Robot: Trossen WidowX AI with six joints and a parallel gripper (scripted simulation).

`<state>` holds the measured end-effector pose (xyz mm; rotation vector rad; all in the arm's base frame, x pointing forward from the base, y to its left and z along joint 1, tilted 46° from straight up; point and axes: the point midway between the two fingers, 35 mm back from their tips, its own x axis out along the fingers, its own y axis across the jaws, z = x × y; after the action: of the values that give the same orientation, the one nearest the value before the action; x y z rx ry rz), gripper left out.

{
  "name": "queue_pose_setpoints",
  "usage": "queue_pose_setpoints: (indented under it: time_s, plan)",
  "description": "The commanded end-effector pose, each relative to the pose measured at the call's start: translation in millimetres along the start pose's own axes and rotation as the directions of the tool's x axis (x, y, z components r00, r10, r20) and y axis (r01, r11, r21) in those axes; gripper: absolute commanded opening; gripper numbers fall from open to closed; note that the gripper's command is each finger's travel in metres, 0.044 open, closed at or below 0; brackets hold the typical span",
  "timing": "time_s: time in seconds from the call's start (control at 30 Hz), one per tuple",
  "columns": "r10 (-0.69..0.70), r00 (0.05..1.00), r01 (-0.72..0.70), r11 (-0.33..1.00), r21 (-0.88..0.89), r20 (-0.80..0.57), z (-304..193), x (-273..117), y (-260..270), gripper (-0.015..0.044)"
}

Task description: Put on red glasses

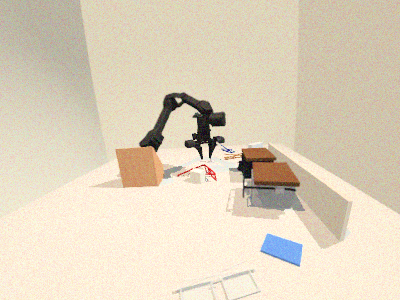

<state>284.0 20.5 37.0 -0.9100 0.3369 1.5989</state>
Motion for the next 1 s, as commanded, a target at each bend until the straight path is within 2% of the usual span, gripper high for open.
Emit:
queue_pose_setpoints:
  time_s: [0.0,0.37,0.97]
  plan:
    - [0.005,1.000,-0.004,1.000,-0.009,0.013,4,2,2,0.0121]
    - [0.005,1.000,-0.004,1.000,-0.009,0.012,3,5,2,0.0120]
    - [0.004,1.000,-0.004,1.000,-0.009,0.011,3,34,-2,0.0120]
